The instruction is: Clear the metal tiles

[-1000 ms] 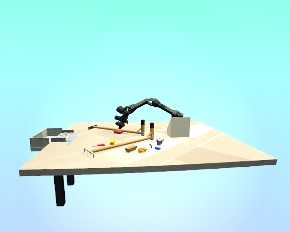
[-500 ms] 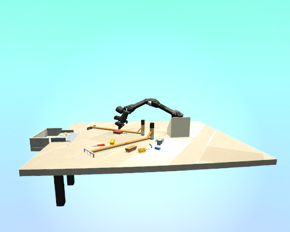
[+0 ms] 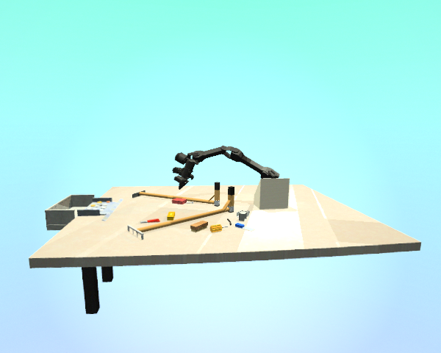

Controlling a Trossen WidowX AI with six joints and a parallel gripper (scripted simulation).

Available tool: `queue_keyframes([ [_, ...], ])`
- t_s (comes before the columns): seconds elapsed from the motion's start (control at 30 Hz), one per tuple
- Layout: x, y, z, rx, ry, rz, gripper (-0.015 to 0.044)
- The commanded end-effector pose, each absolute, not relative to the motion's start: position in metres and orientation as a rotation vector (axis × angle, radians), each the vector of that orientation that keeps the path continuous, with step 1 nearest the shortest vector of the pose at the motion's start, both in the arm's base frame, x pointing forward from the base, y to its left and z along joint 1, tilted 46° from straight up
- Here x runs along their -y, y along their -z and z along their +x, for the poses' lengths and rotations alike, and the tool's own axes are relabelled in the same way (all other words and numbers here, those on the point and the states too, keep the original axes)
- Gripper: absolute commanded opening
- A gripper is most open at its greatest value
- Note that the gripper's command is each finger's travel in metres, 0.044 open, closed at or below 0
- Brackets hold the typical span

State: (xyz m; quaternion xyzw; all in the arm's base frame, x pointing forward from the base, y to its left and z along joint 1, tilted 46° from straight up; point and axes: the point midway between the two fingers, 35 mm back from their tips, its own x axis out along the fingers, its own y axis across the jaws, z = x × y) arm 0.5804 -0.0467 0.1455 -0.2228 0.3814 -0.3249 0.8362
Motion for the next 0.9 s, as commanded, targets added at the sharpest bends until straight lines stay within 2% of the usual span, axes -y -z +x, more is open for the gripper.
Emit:
queue_keyframes([
  [0.0,0.038,-0.159,0.578,-0.804,0.696,-0.467,0.0000],
  [0.4,0.022,-0.176,0.570,-0.815,0.699,-0.469,0.0000],
  [0.87,0.024,-0.184,0.521,-0.999,0.689,-0.472,0.0000],
])
